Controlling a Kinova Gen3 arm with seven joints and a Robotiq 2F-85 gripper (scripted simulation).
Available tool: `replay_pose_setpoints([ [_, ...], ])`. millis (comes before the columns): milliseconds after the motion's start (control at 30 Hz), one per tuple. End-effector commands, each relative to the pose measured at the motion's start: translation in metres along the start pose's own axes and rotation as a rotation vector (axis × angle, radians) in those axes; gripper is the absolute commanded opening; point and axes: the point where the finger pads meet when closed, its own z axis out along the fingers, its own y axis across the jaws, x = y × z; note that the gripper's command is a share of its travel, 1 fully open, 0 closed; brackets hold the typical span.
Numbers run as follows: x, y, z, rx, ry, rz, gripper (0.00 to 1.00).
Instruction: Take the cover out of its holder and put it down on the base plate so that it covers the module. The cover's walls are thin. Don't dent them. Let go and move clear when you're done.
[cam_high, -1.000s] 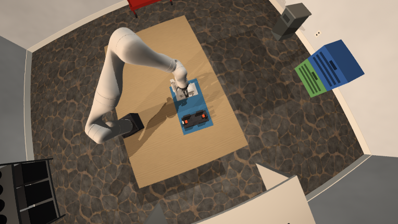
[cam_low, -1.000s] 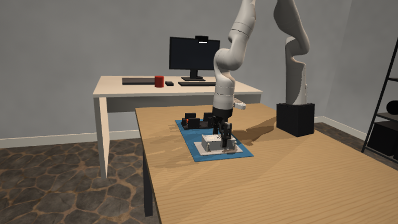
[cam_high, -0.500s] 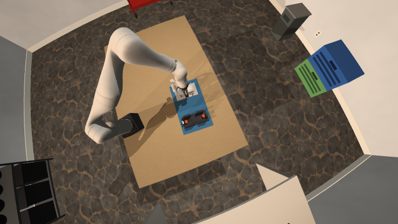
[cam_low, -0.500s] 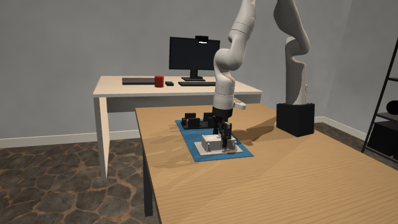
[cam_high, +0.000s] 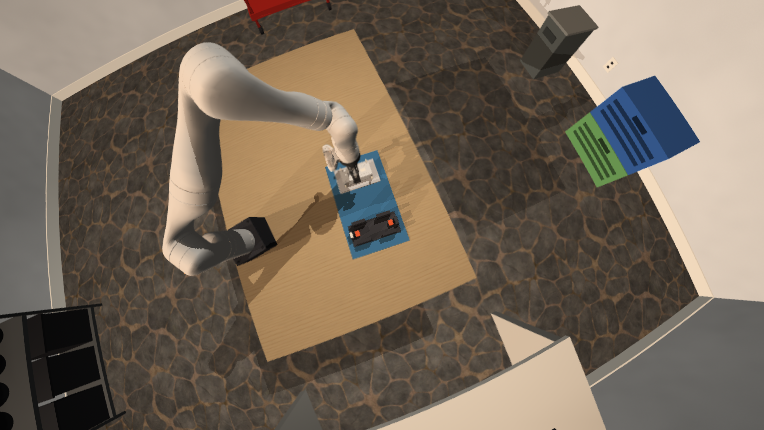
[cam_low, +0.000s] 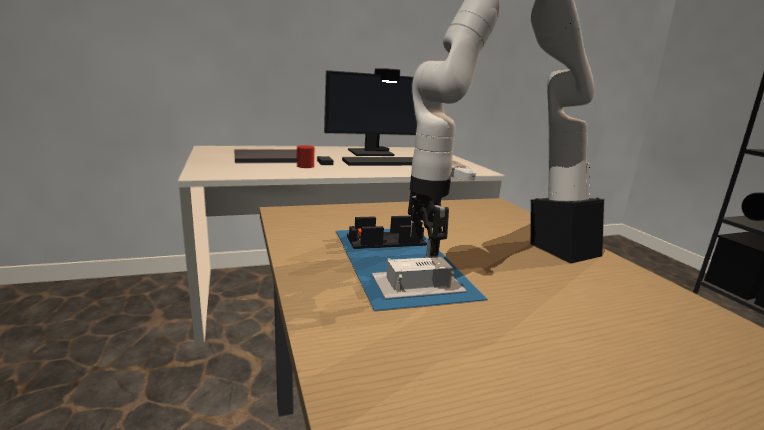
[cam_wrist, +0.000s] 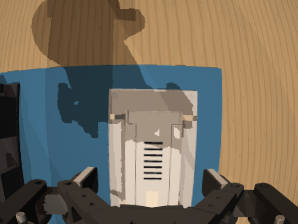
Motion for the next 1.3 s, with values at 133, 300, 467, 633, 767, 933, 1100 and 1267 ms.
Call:
replay_pose_setpoints([
  [133,-0.002,0.002,-0.021,-0.004,-0.006,-0.001,1.00],
  [300,-0.002,0.003,-0.051,-0.005,-0.008,-0.002,1.00],
  [467,-0.002,0.003,-0.063,-0.006,-0.008,-0.002,1.00],
  [633,-0.002,0.002,-0.060,-0.004,-0.005,-0.001,1.00],
  [767,-0.002,0.003,-0.059,-0.005,-0.007,-0.001,1.00],
  [933,-0.002,0.003,-0.057,-0.006,-0.008,-0.002,1.00],
  [1100,-0.002,0.003,-0.057,-0.006,-0.008,-0.002,1.00],
  [1267,-0.002,0.003,-0.055,-0.006,-0.008,-0.002,1.00],
])
